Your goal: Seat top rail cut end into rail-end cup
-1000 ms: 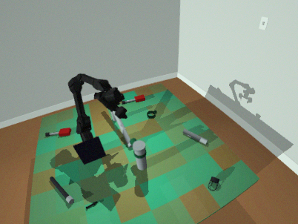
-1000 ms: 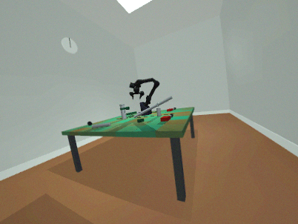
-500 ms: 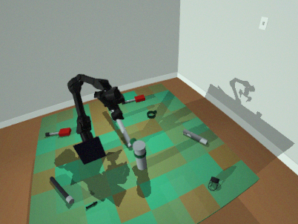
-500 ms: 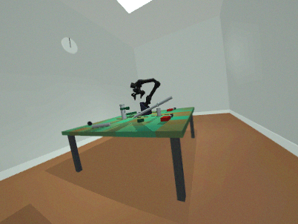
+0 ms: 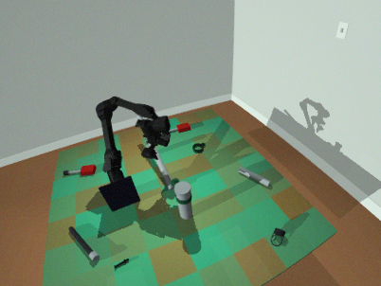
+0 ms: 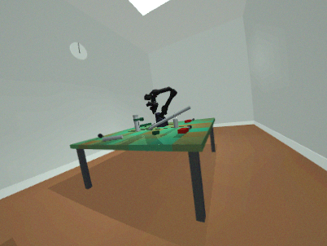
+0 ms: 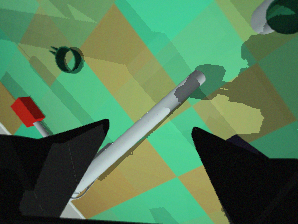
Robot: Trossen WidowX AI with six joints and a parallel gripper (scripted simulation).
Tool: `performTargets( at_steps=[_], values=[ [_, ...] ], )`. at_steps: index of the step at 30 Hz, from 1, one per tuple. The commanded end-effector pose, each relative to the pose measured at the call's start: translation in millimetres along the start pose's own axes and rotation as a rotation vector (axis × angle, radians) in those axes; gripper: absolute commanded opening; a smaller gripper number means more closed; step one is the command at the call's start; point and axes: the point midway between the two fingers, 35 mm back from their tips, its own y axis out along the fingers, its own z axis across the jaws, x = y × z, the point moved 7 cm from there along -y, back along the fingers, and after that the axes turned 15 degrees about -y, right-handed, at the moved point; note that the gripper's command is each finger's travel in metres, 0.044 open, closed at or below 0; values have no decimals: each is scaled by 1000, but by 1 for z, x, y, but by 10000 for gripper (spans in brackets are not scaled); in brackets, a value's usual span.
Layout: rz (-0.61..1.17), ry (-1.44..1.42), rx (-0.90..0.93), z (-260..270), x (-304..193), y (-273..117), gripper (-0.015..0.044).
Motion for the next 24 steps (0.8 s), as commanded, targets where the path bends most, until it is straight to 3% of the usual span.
performTargets(
  at_steps=[1,19,24],
  values=[
    [104,702,-212,19,-1,44,440],
    [104,715,-217,20,-1,45,440],
    [104,715,-216,15,-6,74,440]
  ],
)
